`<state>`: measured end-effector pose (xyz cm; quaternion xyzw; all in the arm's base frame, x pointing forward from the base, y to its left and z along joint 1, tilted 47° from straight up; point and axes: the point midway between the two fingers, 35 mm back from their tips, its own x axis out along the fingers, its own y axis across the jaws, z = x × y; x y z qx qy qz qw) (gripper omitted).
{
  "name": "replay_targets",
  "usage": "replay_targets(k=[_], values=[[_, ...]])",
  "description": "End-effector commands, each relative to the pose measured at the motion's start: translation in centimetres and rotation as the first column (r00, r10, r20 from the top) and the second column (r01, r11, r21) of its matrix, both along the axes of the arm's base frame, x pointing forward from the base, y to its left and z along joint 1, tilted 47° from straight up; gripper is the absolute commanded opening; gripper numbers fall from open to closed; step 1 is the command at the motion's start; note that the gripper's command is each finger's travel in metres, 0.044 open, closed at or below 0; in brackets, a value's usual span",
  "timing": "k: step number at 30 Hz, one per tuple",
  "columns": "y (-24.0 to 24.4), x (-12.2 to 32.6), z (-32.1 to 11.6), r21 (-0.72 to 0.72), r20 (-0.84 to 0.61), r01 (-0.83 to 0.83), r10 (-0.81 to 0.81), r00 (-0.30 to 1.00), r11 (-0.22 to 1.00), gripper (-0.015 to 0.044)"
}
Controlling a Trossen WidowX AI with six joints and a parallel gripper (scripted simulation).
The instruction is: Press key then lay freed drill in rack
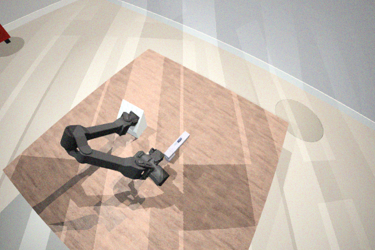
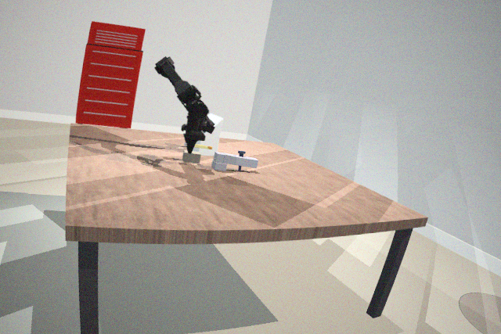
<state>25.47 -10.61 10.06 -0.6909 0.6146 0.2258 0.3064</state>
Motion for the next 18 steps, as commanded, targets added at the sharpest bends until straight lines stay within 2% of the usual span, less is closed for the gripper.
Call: replay_targets(k=[1,18], values=[[0.13,0.02,0.28,-0.003,0.007,0.003,-0.003,1.0,1.0,0.0],[0.62,-0.07,0.78,-0.003,0.007,0.003,-0.003,1.0,1.0,0.0]])
